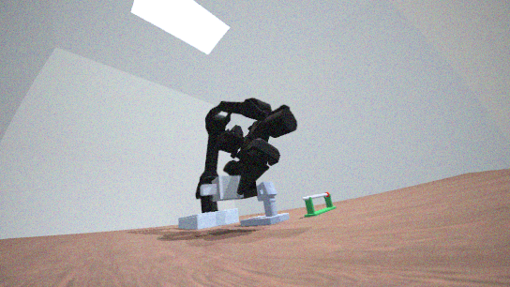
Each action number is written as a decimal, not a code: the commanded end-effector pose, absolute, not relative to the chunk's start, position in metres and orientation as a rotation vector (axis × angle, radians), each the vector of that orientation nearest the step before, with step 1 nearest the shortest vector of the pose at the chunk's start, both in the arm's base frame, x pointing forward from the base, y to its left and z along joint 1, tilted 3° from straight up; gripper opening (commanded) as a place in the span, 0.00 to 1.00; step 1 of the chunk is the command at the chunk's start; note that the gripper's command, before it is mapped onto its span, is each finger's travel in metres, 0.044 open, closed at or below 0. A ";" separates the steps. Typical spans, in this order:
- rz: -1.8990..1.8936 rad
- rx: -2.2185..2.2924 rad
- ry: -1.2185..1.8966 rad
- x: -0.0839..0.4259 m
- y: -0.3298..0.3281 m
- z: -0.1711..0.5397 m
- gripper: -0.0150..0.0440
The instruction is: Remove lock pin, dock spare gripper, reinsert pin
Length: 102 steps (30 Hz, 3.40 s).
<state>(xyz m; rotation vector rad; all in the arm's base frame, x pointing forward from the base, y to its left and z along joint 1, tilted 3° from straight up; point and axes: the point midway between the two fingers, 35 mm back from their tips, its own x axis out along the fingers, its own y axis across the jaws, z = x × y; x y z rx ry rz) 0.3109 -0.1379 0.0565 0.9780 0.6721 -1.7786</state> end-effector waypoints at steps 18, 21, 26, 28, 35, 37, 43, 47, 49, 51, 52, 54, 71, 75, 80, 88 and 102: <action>-1.775 0.983 0.672 0.307 -0.136 0.102 0.25; -1.767 1.003 0.733 0.303 -0.133 0.100 0.25; -1.741 1.050 0.862 0.294 -0.127 0.097 0.25; -1.727 1.070 0.912 0.291 -0.124 0.096 0.25; -1.664 1.148 1.081 0.280 -0.113 0.094 0.25; -1.641 1.172 1.126 0.277 -0.110 0.094 0.25; -1.563 1.249 1.255 0.270 -0.099 0.096 0.25; -1.502 1.304 1.333 0.266 -0.092 0.098 0.25; -1.467 1.332 1.367 0.264 -0.089 0.099 0.25; -1.430 1.361 1.399 0.263 -0.086 0.101 0.25; -1.411 1.376 1.414 0.262 -0.084 0.102 0.25; -1.372 1.406 1.445 0.261 -0.080 0.104 0.25; -1.005 1.667 1.627 0.255 -0.053 0.129 0.25; -0.910 1.728 1.645 0.256 -0.049 0.136 0.25; -0.788 1.804 1.653 0.256 -0.043 0.147 0.25; -0.587 1.922 1.634 0.259 -0.037 0.165 0.25; -0.500 1.970 1.613 0.261 -0.036 0.173 0.25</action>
